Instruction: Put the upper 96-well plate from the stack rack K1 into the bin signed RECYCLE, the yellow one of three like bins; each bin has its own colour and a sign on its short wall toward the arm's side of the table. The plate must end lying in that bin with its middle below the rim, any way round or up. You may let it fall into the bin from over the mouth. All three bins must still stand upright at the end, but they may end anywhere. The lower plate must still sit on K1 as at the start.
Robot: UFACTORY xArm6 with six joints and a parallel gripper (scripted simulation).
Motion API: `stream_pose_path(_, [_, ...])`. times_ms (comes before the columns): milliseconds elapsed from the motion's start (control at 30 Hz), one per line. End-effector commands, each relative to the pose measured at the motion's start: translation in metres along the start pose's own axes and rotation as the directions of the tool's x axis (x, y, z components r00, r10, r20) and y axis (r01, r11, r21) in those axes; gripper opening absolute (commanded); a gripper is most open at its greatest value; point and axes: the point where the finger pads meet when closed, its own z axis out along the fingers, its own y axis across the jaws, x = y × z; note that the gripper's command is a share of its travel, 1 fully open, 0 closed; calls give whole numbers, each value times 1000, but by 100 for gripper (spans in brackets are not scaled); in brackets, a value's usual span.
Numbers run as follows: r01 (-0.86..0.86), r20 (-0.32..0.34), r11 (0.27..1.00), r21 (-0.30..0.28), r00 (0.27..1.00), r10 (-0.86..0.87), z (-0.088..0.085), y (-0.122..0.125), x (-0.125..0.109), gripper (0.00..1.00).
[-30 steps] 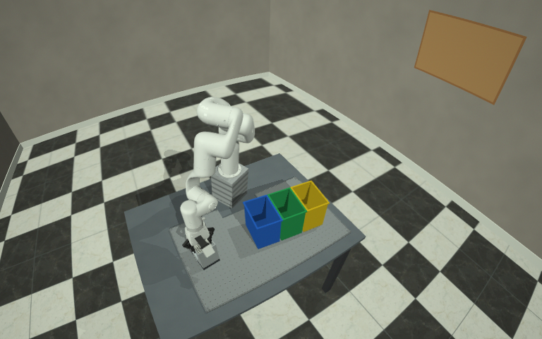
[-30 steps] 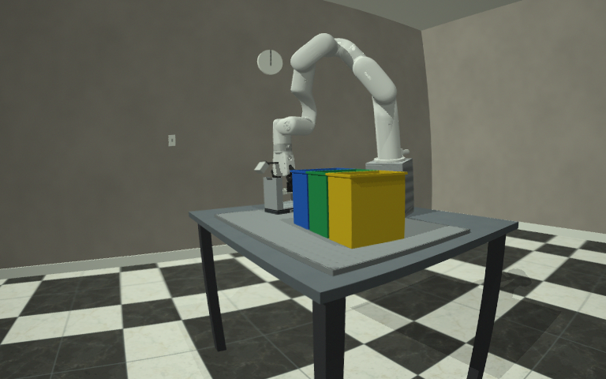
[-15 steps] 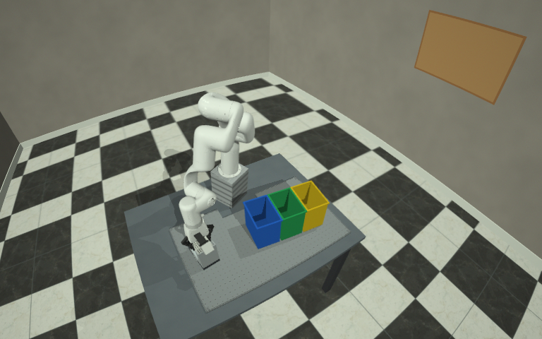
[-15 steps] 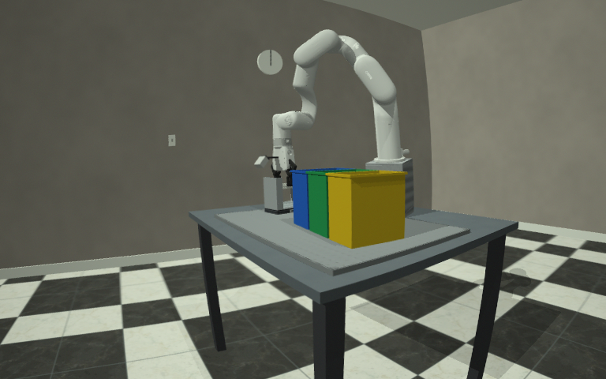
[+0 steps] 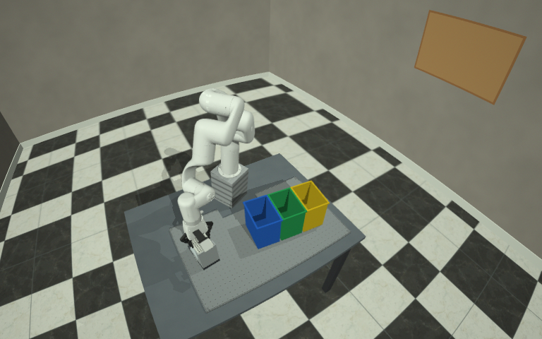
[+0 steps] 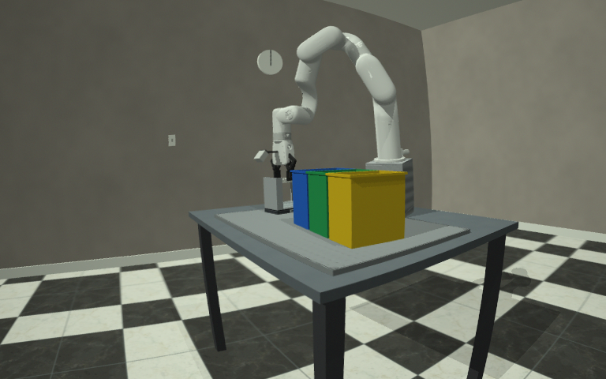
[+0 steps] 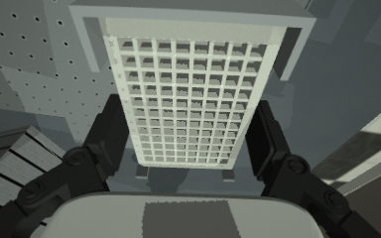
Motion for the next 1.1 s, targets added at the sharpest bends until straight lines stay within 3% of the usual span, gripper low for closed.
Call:
stream_pose_path(0, [0, -1, 1000, -3, 1000, 0, -7, 1, 1, 0])
stream_pose_path(1067, [0, -1, 1000, -3, 1000, 0, -54, 1, 1, 0])
